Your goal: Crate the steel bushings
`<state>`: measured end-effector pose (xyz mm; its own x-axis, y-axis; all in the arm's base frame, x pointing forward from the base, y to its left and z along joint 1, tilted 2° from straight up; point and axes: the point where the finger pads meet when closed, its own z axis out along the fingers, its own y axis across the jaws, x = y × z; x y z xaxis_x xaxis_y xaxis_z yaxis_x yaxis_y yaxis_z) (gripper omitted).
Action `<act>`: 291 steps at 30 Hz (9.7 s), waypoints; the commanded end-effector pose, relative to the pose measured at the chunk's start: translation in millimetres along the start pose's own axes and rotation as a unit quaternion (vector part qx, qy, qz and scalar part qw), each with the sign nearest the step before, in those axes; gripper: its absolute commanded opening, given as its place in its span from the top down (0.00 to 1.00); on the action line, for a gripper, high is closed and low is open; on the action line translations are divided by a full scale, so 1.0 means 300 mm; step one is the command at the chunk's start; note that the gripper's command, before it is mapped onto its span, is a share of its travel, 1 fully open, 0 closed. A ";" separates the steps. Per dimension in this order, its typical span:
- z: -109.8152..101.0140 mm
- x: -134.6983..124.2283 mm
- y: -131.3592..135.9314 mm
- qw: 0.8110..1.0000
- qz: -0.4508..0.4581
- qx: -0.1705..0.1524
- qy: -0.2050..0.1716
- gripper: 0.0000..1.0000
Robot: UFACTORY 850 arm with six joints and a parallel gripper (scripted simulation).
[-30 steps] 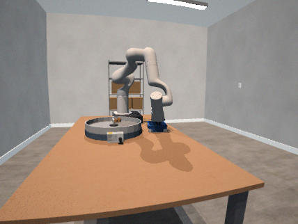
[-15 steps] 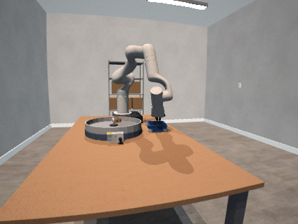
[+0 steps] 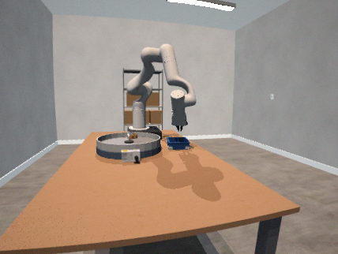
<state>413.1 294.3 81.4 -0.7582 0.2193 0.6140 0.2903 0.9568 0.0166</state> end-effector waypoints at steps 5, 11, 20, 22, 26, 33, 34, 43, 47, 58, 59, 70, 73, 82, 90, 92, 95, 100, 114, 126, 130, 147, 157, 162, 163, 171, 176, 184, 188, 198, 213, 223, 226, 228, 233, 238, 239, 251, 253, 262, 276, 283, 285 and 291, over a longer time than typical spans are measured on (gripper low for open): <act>-0.014 0.010 0.001 1.000 0.000 0.000 0.000 0.89; -0.014 0.010 0.001 1.000 0.000 0.000 0.000 0.89; -0.014 0.010 0.001 1.000 0.000 0.000 0.000 0.89; -0.014 0.010 0.001 1.000 0.000 0.000 0.000 0.89; -0.014 0.010 0.001 1.000 0.000 0.000 0.000 0.89; -0.014 0.010 0.001 1.000 0.000 0.000 0.000 0.89; -0.014 0.010 0.001 1.000 0.000 0.000 0.000 0.89; -0.014 0.010 0.001 1.000 0.000 0.000 0.000 0.89; -0.014 0.010 0.001 1.000 0.000 0.000 0.000 0.89; -0.021 0.000 -0.098 1.000 0.013 -0.011 0.000 0.90; -0.023 -0.001 -0.133 1.000 0.018 -0.015 0.000 0.90; -0.059 -0.047 -0.495 0.996 0.065 -0.055 0.000 0.90; -0.065 -0.055 -0.557 0.995 0.073 -0.062 0.000 0.90; -0.089 -0.085 -0.832 0.990 0.109 -0.092 0.000 0.90; -0.109 -0.109 -1.046 0.984 0.136 -0.115 0.000 0.90; -0.112 -0.113 -1.074 0.983 0.140 -0.118 0.000 0.90; -0.116 -0.118 -1.130 0.981 0.147 -0.124 0.000 0.90; -0.117 -0.119 -1.146 0.981 0.149 -0.126 0.000 0.90; -0.104 -0.129 -1.146 0.981 0.149 -0.126 0.000 0.90; -0.059 -0.167 -1.147 0.981 0.149 -0.126 0.000 0.90; -0.059 -0.167 -1.147 0.981 0.149 -0.126 0.000 0.90; -0.058 -0.167 -1.147 0.981 0.149 -0.126 0.000 0.89; -0.059 -0.167 -1.147 0.981 0.149 -0.126 0.000 0.90; -0.059 -0.167 -1.146 0.981 0.149 -0.126 0.000 0.90; -0.059 -0.167 -1.146 0.981 0.149 -0.126 0.000 0.90; -0.059 -0.167 -1.146 0.981 0.149 -0.126 0.000 0.90; -0.056 -0.169 -1.146 0.981 0.149 -0.126 0.000 0.90; -0.030 -0.191 -1.146 0.981 0.149 -0.126 0.000 0.90; -0.030 -0.191 -1.146 0.981 0.149 -0.126 0.000 0.90; -0.029 -0.192 -1.146 0.981 0.149 -0.126 0.000 0.90; -0.002 -0.214 -1.146 0.981 0.149 -0.126 0.000 0.90; -0.002 -0.214 -1.146 0.981 0.149 -0.126 0.000 1.00; -0.002 -0.214 -1.146 0.981 0.149 -0.126 0.000 1.00; -0.002 -0.214 -1.146 0.981 0.149 -0.126 0.000 1.00; -0.002 -0.214 -1.146 0.981 0.149 -0.126 0.000 1.00; -0.002 -0.214 -1.146 0.981 0.149 -0.126 0.000 1.00; -0.002 -0.214 -1.146 0.981 0.149 -0.126 0.000 1.00; -0.002 -0.214 -1.146 0.981 0.149 -0.126 0.000 1.00; -0.002 -0.214 -1.146 0.981 0.149 -0.126 0.000 1.00; -0.002 -0.214 -1.146 0.981 0.149 -0.126 0.000 1.00; -0.080 -0.149 -1.146 0.981 0.149 -0.126 0.000 1.00; -0.139 -0.099 -1.147 0.981 0.149 -0.126 0.000 1.00; -0.156 -0.085 -1.147 0.981 0.149 -0.126 0.000 1.00; -0.172 -0.072 -1.147 0.981 0.149 -0.126 0.000 1.00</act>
<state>359.3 -49.2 100.8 -0.6174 0.4823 0.6214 0.6340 0.7727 0.0302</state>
